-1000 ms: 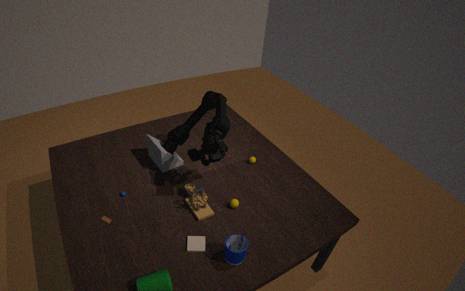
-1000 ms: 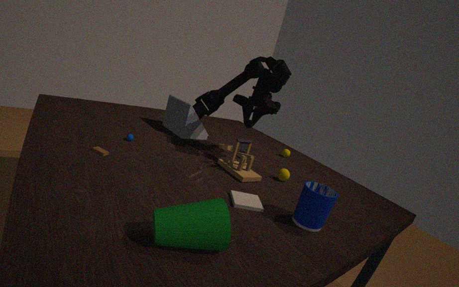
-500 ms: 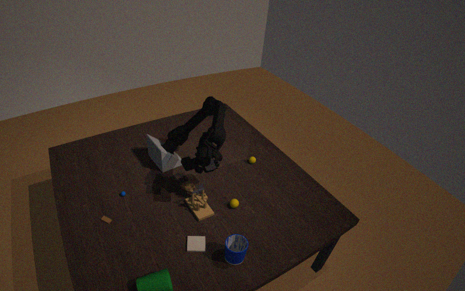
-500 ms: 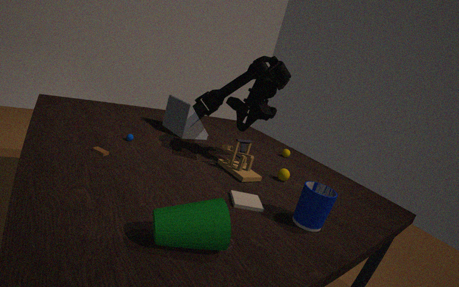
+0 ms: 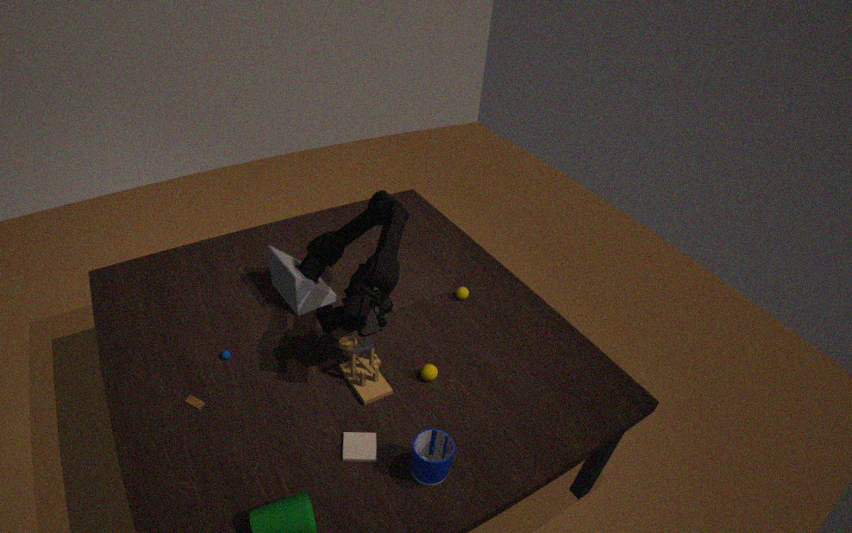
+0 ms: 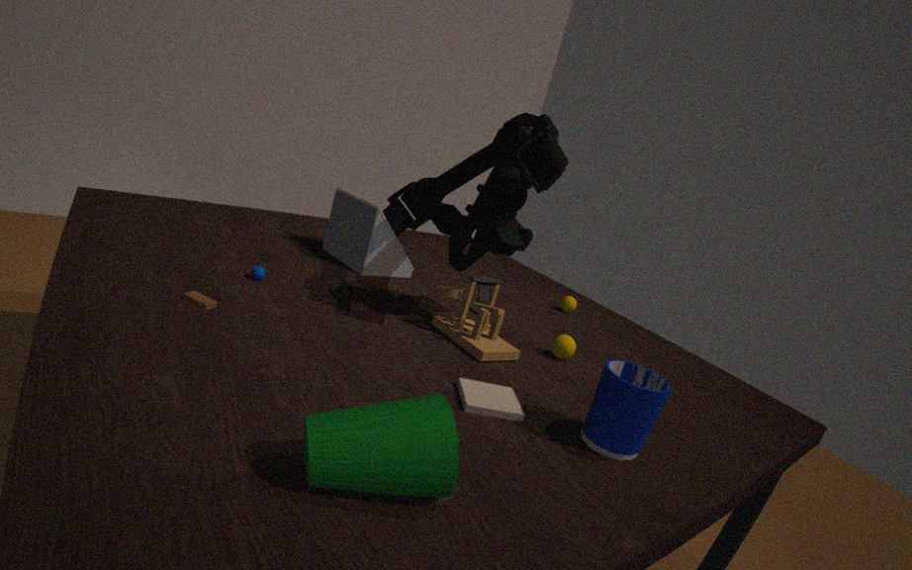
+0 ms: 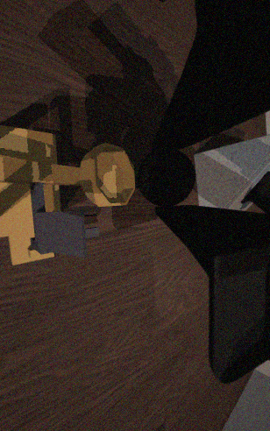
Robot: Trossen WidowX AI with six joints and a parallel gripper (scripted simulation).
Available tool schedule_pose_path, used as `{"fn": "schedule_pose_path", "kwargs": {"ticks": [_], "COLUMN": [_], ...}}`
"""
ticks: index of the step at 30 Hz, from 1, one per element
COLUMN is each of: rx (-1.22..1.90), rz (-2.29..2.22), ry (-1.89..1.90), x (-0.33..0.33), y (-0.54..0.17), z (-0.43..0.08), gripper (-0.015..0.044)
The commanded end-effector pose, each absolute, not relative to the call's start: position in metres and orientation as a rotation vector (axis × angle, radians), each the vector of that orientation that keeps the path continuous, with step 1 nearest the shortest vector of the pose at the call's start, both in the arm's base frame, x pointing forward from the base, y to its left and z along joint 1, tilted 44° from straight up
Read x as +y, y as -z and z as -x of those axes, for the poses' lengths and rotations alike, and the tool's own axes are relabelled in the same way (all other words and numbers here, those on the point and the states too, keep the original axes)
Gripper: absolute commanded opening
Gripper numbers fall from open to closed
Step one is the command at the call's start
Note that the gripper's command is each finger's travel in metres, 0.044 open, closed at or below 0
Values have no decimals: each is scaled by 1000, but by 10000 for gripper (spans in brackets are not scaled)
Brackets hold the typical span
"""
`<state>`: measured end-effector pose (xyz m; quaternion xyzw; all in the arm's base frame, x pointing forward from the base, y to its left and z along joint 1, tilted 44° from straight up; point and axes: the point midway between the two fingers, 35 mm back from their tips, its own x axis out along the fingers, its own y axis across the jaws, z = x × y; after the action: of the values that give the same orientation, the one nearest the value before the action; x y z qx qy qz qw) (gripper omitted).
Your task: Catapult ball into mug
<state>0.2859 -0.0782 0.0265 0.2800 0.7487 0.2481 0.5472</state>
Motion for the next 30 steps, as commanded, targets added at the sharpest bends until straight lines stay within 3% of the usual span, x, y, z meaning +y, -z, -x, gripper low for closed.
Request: {"fn": "schedule_pose_path", "kwargs": {"ticks": [1,29,30], "rx": [1798,1797,1797], "rz": [-662,-656,-656], "ry": [-604,-603,-603], "x": [-82,-66,-66], "y": [-16,1,1], "z": [-285,-286,-286], "gripper": [0,0,26]}}
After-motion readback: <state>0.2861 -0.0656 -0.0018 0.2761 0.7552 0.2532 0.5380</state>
